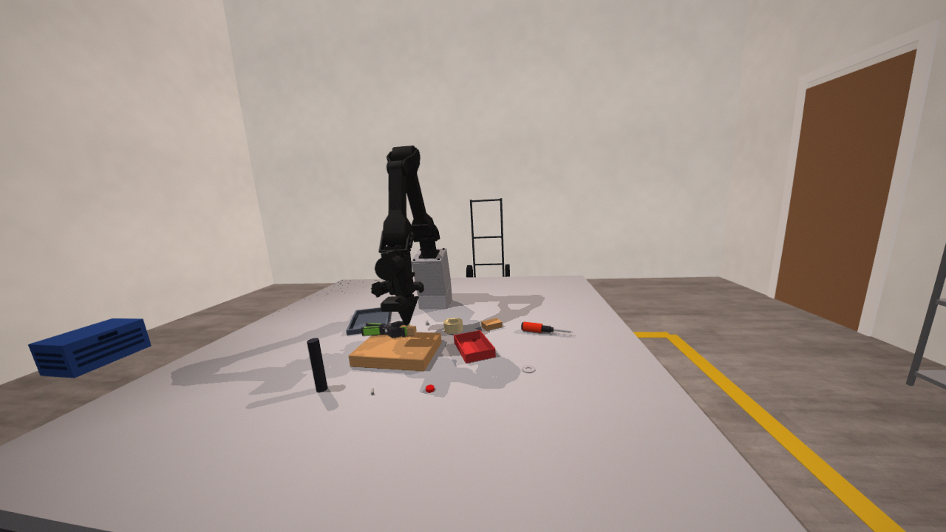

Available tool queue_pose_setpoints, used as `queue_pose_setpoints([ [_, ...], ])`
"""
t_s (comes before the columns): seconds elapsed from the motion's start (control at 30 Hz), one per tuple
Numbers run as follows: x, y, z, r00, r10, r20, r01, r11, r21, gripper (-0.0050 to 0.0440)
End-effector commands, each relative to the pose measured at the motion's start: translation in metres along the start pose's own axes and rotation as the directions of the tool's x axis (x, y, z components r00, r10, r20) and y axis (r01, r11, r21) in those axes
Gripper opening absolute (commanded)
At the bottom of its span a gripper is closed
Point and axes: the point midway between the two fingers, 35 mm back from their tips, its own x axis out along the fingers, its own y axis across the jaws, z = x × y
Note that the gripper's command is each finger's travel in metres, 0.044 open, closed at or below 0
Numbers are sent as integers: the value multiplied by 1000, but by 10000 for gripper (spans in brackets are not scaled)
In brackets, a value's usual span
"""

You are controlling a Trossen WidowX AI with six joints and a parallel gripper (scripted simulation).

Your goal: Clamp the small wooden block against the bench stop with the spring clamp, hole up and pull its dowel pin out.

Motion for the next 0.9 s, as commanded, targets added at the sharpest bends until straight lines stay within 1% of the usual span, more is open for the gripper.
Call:
queue_pose_setpoints([
  [0.0, 0, 0, 0, 1000, -1, 2, 1, 997, -81, 0],
  [0.2, 0, 0, 0, 1000, -1, 2, 1, 962, -272, 0],
  [0.37, -1, 0, 0, 1000, -1, 2, 2, 907, -422, 0],
  [0.43, -1, 0, 0, 1000, -1, 2, 2, 907, -422, 0],
  [0.63, -1, 0, 0, 1000, -1, 2, 2, 825, -565, 0],
  [0.73, -1, 0, 0, 1000, -1, 2, 2, 809, -588, 0],
  [0.87, -1, 0, 0, 1000, -1, 2, 2, 807, -591, 0],
])
